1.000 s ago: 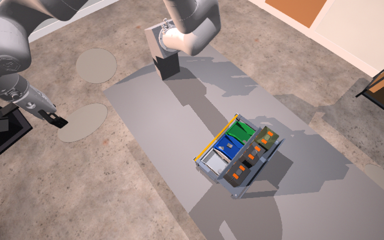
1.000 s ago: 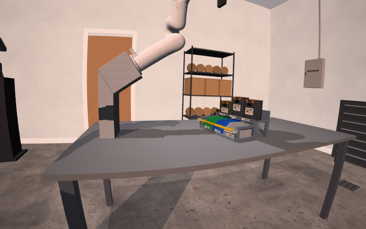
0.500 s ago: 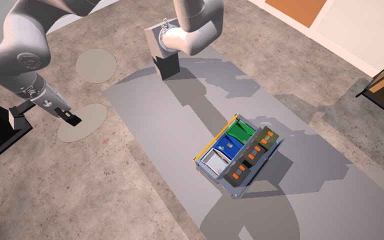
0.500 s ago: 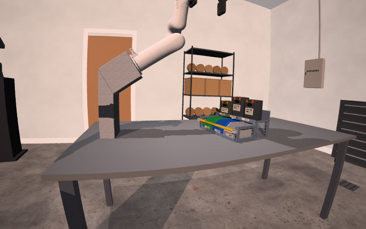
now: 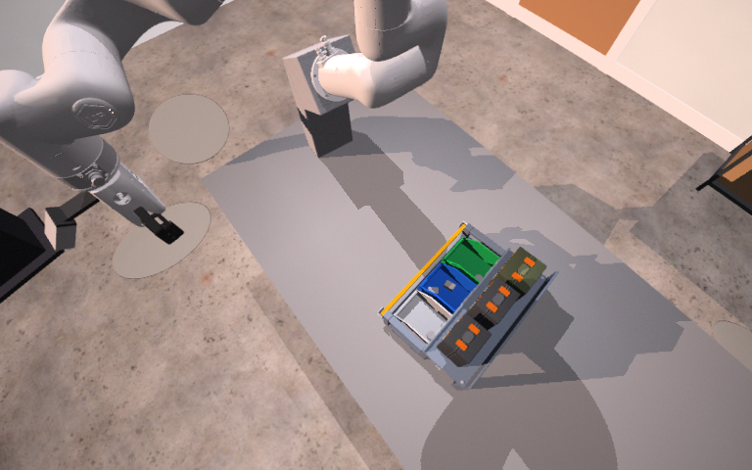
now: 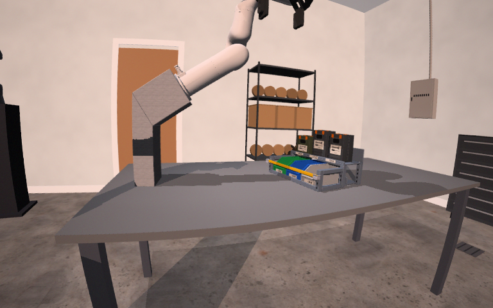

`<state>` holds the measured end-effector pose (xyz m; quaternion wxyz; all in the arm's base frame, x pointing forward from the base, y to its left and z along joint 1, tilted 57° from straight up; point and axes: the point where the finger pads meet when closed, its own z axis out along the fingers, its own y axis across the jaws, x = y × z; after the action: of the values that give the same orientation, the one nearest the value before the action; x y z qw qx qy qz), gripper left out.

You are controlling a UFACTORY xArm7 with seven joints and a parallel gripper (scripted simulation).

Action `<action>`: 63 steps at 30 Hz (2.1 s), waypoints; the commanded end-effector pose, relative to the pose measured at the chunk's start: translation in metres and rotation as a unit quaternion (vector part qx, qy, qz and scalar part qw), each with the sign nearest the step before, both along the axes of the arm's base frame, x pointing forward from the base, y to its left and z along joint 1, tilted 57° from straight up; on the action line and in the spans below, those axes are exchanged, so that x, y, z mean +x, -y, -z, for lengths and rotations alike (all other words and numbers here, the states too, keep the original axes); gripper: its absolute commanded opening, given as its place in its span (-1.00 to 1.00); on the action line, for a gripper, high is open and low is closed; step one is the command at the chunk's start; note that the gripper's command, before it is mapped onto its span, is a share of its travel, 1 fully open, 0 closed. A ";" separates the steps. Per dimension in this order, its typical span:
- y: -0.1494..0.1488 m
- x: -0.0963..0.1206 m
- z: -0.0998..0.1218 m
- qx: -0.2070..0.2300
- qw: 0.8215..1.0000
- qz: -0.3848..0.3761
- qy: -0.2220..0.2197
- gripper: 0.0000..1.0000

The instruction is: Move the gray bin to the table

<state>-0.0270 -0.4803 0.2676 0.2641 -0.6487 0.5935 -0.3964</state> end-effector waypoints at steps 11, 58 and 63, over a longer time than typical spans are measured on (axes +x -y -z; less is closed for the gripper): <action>-0.026 0.007 -0.014 -0.005 1.000 0.008 0.001 1.00; -0.136 0.057 -0.060 -0.006 1.000 0.007 0.002 1.00; -0.162 0.068 -0.071 -0.006 1.000 0.007 0.002 1.00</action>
<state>0.0327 -0.3396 0.3280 0.2600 -0.6457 0.5956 -0.4009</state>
